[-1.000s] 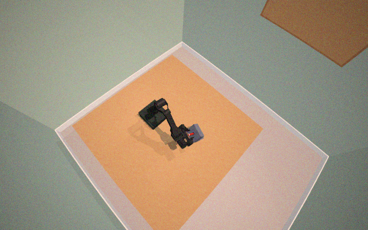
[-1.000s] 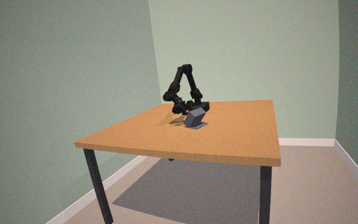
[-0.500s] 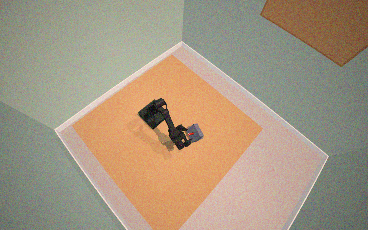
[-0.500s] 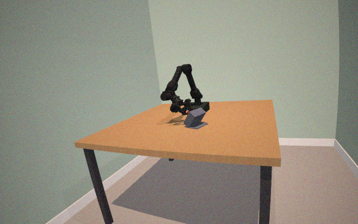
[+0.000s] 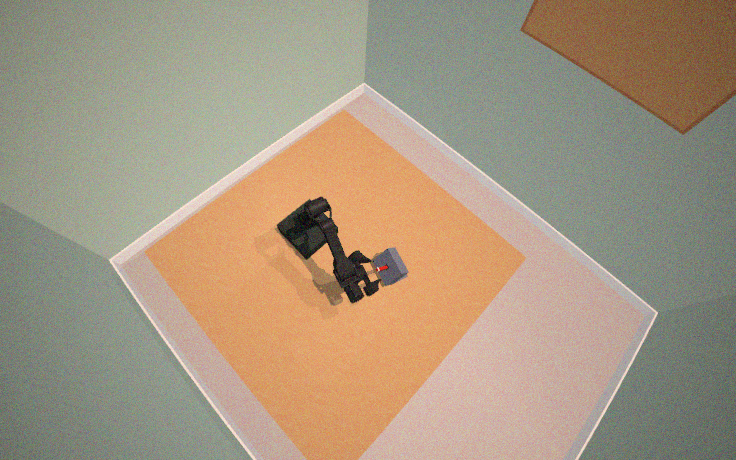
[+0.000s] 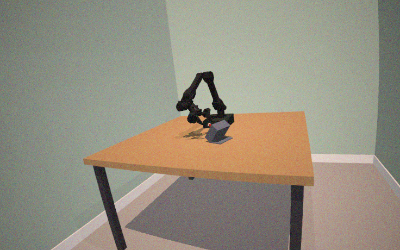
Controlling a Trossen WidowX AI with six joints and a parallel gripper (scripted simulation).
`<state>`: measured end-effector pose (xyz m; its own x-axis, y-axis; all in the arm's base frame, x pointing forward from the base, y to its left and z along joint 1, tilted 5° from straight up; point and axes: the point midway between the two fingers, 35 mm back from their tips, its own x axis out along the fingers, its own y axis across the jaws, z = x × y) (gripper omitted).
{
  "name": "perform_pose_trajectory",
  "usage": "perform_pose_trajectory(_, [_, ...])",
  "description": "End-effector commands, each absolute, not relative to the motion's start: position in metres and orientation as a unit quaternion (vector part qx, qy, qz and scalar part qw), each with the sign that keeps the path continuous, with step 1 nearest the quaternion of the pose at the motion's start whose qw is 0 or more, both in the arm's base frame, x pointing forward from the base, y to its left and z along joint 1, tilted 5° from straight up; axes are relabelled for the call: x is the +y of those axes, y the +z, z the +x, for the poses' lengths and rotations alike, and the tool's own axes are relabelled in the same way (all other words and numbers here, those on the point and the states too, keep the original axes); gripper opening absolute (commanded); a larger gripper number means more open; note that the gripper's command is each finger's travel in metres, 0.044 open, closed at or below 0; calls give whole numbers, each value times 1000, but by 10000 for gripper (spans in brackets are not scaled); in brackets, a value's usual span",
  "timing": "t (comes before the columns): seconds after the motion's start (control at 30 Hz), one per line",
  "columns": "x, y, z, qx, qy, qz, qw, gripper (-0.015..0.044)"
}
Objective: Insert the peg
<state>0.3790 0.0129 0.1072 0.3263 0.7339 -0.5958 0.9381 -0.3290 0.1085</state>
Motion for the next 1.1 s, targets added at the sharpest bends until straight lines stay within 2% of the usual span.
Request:
perform_pose_trajectory(0.0, [8,112,378,533,-224,784,226,440])
perform_pose_trajectory(1.07, [-31,138,359,533,-225,784,225,440])
